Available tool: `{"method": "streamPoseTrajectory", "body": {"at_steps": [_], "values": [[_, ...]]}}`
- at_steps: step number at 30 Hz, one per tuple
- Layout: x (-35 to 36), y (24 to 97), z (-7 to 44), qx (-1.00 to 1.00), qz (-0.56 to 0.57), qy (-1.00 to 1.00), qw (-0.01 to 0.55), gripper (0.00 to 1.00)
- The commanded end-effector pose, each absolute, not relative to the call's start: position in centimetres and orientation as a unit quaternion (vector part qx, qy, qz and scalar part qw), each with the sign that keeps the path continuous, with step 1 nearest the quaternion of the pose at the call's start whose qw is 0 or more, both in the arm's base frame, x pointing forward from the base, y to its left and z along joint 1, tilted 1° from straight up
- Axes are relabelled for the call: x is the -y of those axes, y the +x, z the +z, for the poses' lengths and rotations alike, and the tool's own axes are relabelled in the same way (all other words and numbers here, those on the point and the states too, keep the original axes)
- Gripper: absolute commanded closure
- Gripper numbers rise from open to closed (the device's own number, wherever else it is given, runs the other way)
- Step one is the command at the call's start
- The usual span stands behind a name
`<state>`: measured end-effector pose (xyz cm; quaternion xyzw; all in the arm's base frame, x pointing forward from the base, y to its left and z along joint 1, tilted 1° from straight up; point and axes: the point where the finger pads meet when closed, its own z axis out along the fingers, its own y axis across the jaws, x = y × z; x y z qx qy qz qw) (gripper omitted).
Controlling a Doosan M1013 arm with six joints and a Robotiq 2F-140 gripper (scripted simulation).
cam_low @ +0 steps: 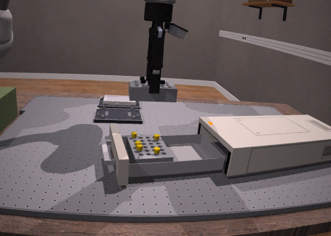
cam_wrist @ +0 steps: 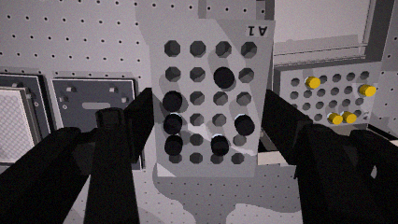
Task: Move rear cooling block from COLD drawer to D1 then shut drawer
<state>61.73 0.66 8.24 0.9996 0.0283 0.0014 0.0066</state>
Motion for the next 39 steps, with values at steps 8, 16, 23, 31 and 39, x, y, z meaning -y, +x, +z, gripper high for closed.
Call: {"method": "streamPoseTrajectory", "body": {"at_steps": [8, 16, 23, 31, 39], "values": [[-2.6, 60.6, 8.3, -0.028, 0.002, 1.0, 0.006, 0.9], [-4.4, 59.4, 8.3, -0.028, 0.002, 1.0, 0.006, 0.9], [-5.5, 58.7, 8.2, -0.028, 0.002, 1.0, 0.006, 0.9], [-7.3, 57.6, 8.2, -0.028, 0.002, 1.0, 0.006, 0.9], [-8.7, 56.7, 8.2, -0.028, 0.002, 1.0, 0.006, 0.9]]}}
